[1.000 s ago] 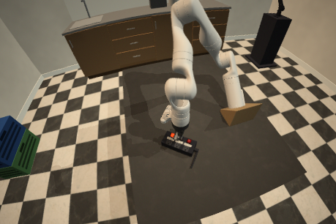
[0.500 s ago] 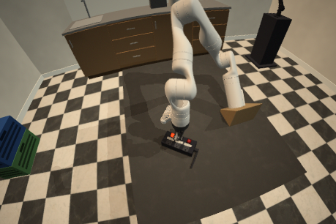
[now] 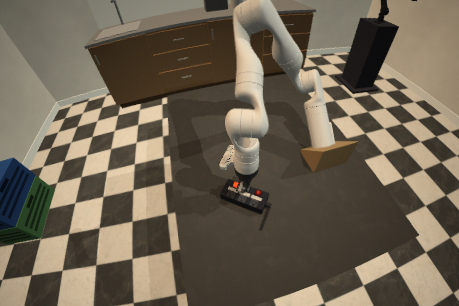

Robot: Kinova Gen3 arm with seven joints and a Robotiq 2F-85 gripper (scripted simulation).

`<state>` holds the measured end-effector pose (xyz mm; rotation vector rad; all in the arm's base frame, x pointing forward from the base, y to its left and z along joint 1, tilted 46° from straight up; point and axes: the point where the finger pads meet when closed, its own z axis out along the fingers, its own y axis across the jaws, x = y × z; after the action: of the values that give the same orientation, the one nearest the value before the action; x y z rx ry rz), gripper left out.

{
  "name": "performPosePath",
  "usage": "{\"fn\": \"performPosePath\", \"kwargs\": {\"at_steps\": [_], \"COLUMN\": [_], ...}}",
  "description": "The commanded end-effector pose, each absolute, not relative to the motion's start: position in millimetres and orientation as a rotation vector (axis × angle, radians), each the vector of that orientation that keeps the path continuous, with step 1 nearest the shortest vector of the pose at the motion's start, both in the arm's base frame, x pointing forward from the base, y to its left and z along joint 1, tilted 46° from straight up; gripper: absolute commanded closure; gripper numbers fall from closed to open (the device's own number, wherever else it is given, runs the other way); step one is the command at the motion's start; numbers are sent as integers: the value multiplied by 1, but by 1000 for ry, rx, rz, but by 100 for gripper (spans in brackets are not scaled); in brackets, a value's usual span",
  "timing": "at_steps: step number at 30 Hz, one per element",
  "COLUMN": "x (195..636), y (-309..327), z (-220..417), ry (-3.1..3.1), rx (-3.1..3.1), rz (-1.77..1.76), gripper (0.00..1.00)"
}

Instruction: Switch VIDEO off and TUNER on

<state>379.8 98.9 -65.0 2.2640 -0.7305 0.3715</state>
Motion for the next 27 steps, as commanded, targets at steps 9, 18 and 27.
{"fn": "performPosePath", "kwargs": {"at_steps": [9, 18, 27], "x": [380, 380, 379], "y": [98, 98, 101], "z": [-66, -66, -63], "ry": [-730, -730, -730], "rx": [2263, 2263, 2263], "rz": [371, 371, 371], "gripper": [100, 100, 100]}}
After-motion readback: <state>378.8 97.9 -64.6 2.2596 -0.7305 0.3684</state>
